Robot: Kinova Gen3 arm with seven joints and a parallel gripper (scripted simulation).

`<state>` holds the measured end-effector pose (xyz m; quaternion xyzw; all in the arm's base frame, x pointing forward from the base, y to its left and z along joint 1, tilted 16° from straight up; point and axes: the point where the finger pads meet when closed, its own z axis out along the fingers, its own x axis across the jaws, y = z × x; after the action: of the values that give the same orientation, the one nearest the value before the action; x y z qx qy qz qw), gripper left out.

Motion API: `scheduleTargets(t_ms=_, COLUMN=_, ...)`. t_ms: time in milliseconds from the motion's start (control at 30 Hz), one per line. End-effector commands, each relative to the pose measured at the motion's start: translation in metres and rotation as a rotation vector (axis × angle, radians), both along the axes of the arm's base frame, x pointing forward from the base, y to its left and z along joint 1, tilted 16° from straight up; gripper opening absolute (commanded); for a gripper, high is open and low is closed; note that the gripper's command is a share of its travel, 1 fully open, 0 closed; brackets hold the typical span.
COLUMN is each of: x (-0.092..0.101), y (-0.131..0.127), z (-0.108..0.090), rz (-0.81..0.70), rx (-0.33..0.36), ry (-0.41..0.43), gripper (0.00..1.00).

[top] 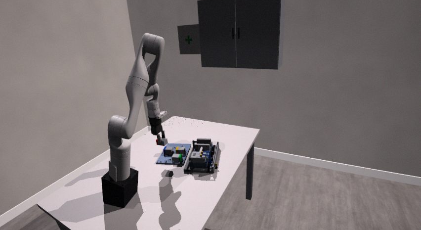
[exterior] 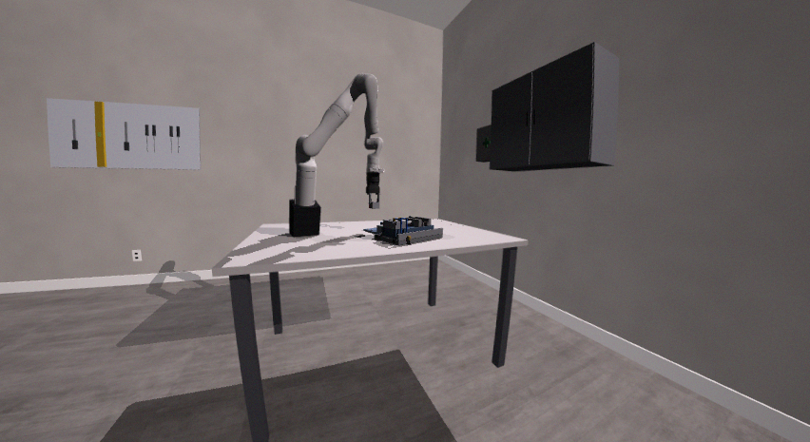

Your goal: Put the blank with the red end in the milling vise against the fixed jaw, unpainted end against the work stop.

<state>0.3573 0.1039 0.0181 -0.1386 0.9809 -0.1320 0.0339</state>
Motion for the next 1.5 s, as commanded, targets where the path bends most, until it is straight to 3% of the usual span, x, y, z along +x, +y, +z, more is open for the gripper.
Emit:
scheduleTargets(t_ms=0, x=0.0006, y=0.0009, z=0.0006, rz=-0.026, rx=0.003, ry=-0.009, gripper=0.0)
scheduleTargets(t_ms=1467, x=0.0004, y=0.0027, z=0.0007, rz=-0.619, rx=0.068, ry=-0.162, gripper=0.0)
